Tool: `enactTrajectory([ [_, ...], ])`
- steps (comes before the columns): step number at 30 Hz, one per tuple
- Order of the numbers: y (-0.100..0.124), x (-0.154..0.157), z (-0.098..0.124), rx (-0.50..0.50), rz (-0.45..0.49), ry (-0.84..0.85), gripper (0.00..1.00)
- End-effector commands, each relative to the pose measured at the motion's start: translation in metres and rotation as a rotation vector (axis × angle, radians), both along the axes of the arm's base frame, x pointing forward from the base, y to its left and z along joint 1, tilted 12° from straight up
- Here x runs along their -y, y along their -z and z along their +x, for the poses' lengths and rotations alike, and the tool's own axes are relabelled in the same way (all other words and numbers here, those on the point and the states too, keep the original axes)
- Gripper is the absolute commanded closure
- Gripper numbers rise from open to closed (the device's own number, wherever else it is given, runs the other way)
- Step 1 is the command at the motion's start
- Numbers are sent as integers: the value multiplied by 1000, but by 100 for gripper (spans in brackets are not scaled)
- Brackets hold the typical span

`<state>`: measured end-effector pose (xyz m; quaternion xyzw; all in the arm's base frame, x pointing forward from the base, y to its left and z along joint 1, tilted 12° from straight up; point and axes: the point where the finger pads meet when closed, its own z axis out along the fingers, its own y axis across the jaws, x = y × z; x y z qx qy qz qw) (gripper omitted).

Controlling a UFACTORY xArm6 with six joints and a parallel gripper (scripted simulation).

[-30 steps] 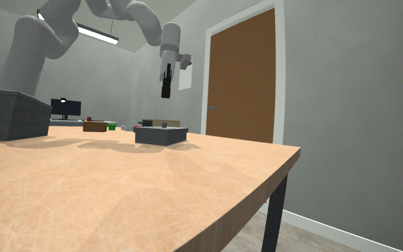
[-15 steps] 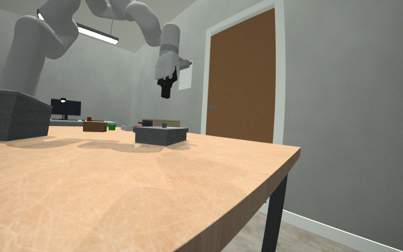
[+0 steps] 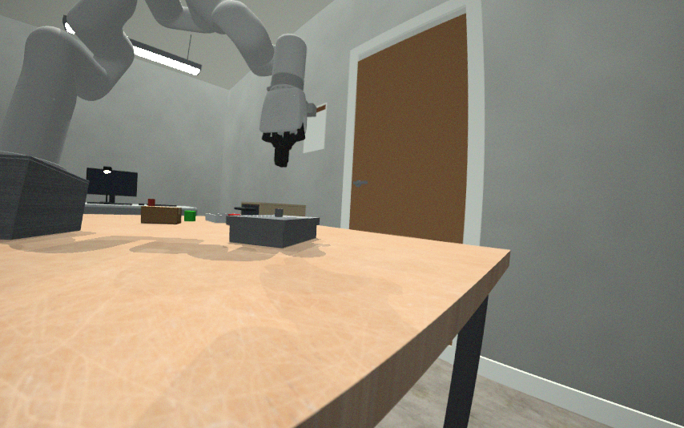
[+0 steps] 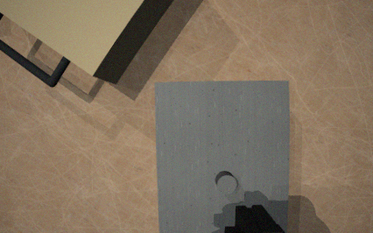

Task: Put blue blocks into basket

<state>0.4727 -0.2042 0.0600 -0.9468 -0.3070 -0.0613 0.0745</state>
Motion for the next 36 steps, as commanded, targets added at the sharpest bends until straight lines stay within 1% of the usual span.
enactTrajectory([
  [1, -2, 1, 1, 9, 6, -11, 100],
  [6, -2, 1, 1, 9, 6, -11, 100],
  [7, -2, 1, 1, 9, 6, -11, 56],
  [36, -2, 1, 1, 9, 6, -11, 56],
])
